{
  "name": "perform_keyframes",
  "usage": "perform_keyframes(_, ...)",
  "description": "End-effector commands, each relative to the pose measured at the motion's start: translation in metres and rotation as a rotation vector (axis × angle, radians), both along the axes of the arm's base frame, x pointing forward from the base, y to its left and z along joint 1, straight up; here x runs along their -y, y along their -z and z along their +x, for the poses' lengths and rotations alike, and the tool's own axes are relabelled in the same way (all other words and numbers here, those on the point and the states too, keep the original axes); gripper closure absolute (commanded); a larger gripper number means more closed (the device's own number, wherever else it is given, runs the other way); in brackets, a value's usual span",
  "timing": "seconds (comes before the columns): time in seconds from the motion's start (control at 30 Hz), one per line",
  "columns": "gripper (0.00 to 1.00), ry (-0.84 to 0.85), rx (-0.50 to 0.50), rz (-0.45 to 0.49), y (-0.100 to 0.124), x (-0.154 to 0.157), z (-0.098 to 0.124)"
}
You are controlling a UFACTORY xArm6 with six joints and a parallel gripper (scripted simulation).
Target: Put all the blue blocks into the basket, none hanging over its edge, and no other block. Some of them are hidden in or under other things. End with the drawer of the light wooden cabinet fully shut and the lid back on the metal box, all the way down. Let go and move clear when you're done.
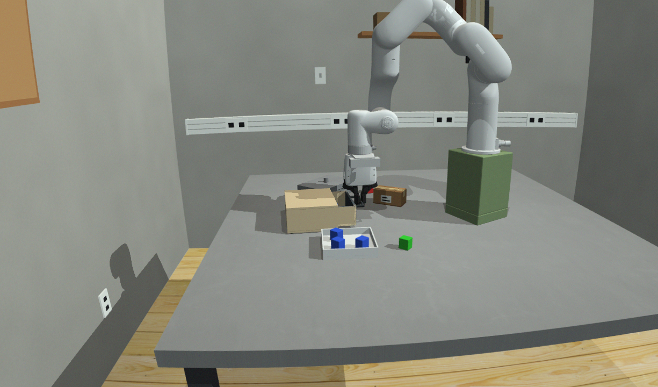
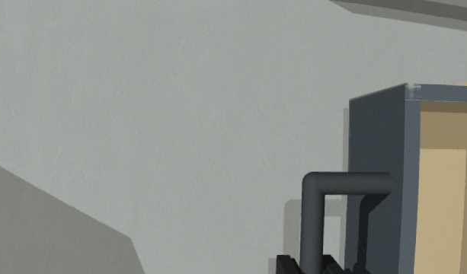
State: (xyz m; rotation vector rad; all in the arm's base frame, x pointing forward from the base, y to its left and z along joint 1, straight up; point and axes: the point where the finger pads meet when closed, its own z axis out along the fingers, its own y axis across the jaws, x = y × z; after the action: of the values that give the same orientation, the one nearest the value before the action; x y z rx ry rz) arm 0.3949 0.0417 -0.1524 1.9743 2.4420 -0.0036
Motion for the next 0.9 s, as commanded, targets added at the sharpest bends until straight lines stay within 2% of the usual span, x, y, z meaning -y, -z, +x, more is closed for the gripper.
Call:
perform_keyframes(0.0,1.0,0.0,0.004,-0.003,-0.001,0.001,-0.006)
perform_keyframes(0.87,1.0,0.0,0.004,-0.003,0.0,0.006,-0.029)
